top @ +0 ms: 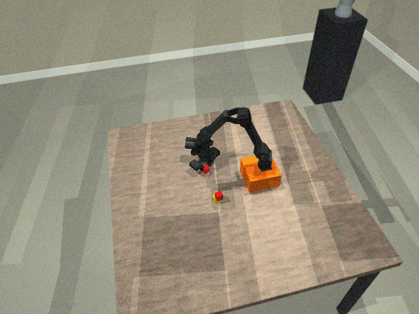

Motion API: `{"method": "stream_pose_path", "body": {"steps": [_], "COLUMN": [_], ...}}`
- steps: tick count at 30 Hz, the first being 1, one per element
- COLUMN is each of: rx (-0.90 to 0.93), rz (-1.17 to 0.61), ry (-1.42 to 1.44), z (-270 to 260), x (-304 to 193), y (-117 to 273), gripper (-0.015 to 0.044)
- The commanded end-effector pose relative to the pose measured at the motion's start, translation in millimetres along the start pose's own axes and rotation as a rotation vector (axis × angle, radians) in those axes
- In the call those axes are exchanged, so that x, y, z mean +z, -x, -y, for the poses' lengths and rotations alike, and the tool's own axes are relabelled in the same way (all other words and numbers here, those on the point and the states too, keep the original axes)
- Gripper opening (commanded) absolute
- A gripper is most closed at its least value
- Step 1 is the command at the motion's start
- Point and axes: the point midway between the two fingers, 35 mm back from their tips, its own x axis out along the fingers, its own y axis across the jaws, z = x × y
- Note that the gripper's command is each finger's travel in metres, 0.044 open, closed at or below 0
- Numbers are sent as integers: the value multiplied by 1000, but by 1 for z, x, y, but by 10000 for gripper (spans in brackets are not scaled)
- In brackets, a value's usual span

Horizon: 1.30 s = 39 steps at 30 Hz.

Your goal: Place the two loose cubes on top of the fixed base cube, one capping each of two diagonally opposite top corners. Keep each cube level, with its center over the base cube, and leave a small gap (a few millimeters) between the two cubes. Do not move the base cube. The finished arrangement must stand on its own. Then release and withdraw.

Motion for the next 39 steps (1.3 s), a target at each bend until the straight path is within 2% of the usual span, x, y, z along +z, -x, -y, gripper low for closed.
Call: {"method": "stream_pose_path", "body": {"steps": [1,3,9,15,39], "rx": [-5,-5,-5,-5,-5], "rz": [-2,-2,-2,-2,-1], "ry": [3,3,3,3,3], "z": [2,2,2,1,-2], "x": [-2,-2,-2,-1,2], "y": [-6,-7,-7,-3,72], "gripper": [265,265,107,105,105]}}
